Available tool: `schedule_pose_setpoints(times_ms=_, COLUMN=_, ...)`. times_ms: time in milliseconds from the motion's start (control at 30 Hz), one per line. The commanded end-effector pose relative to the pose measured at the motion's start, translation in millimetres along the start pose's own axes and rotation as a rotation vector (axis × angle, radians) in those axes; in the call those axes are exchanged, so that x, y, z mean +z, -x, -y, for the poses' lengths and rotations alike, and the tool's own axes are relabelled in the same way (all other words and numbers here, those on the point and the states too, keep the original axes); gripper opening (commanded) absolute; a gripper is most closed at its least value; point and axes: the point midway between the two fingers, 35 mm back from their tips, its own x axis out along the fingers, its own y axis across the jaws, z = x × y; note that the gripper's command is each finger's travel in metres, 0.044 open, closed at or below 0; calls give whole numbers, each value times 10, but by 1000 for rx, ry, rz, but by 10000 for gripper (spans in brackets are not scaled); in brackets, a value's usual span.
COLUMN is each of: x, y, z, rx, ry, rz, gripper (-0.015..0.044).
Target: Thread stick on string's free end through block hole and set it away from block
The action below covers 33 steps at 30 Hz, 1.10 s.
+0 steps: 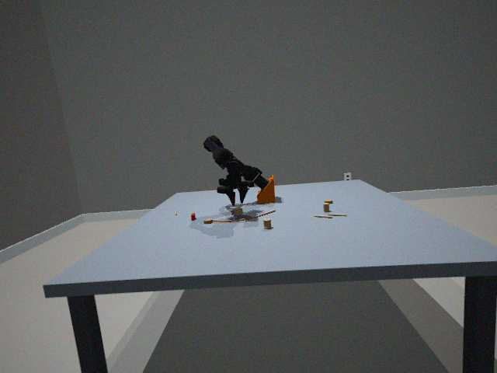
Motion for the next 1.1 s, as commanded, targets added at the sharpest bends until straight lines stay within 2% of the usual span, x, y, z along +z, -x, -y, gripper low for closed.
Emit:
schedule_pose_setpoints(times_ms=0, x=0, y=-73, z=5, rx=1, ry=5, rz=1, gripper=235)
schedule_pose_setpoints(times_ms=667, x=25, y=-336, z=9, rx=4, ry=4, rz=5, gripper=235)
schedule_pose_setpoints(times_ms=867, x=22, y=-317, z=8, rx=0, ry=0, rz=2, gripper=78)
schedule_pose_setpoints(times_ms=1067, x=22, y=-317, z=8, rx=0, ry=0, rz=2, gripper=38)
